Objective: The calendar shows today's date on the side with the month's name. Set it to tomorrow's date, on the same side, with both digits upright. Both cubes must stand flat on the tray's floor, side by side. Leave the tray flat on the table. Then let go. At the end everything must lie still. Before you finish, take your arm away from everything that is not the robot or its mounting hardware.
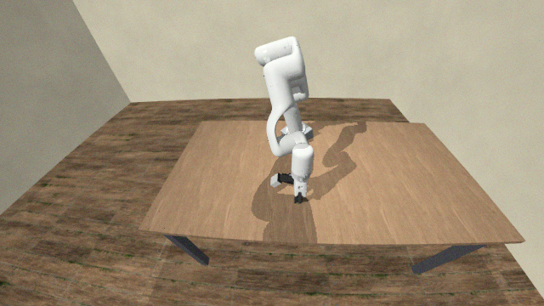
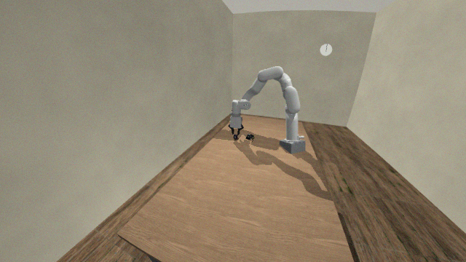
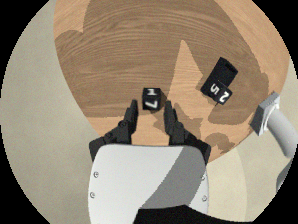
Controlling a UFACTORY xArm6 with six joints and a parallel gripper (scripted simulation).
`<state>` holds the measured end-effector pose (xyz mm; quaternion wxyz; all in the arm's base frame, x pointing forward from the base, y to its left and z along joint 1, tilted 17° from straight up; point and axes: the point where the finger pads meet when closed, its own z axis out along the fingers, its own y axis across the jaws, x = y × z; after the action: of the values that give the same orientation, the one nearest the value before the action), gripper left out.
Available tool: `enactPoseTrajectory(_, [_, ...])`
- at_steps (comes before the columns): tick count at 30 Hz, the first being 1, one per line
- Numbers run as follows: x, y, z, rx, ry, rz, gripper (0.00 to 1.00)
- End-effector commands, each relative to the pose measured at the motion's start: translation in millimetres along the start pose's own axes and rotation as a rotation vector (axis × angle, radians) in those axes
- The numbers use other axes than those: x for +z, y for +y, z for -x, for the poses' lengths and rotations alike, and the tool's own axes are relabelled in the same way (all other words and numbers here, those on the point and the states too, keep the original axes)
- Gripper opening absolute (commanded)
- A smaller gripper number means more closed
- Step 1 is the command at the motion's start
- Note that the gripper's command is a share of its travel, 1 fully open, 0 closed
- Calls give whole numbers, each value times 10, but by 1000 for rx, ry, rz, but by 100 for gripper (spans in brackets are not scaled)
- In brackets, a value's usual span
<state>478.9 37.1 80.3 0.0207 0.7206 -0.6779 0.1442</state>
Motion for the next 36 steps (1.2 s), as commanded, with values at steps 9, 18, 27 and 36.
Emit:
enactPoseTrajectory(9, [-13,-15,0,0,-1,-4,47])
enactPoseTrajectory(18, [56,-16,0,0,-1,-4,47])
enactPoseTrajectory(27, [167,-16,0,0,-1,-4,47])
enactPoseTrajectory(36, [246,-16,1,0,-1,-4,47])
